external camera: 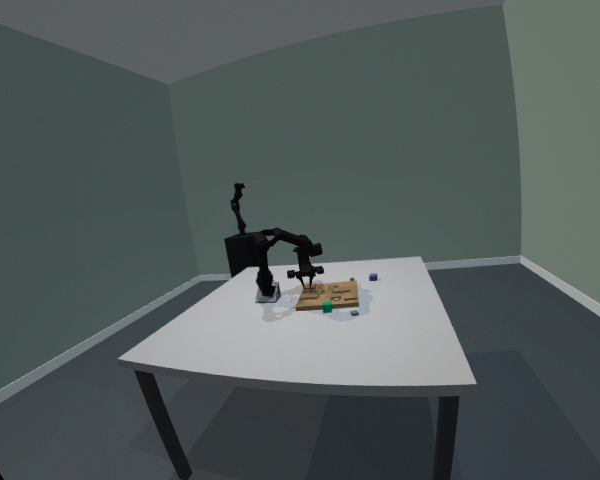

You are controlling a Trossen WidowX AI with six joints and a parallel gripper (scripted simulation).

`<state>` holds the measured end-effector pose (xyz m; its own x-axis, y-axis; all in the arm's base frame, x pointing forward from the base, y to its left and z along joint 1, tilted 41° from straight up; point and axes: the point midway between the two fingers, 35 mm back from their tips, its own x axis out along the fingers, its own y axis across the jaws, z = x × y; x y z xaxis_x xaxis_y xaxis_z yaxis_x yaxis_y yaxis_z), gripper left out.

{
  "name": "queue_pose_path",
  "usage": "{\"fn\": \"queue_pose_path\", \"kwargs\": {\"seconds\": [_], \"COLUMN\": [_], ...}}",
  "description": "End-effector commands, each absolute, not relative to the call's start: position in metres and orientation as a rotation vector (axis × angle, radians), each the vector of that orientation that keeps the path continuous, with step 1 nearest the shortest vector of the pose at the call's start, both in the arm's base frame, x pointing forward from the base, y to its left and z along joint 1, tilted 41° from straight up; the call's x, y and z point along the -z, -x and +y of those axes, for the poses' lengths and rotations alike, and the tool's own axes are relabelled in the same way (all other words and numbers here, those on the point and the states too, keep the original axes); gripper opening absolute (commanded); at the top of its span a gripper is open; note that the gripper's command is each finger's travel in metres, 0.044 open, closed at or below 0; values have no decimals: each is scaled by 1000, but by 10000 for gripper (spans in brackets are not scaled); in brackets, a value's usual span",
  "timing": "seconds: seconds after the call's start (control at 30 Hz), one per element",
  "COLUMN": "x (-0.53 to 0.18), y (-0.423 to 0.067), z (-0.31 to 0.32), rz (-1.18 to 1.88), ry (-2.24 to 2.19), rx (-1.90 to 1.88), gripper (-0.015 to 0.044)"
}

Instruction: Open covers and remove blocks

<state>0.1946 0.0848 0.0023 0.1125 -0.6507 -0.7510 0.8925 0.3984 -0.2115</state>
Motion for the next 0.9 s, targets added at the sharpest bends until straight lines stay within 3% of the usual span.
{"fn": "queue_pose_path", "kwargs": {"seconds": [0.0,0.87], "x": [-14,-21], "y": [-195,-192], "z": [94,99], "rz": [836,770], "ry": [-432,-530], "rx": [1207,1260], "gripper": [144,144]}}
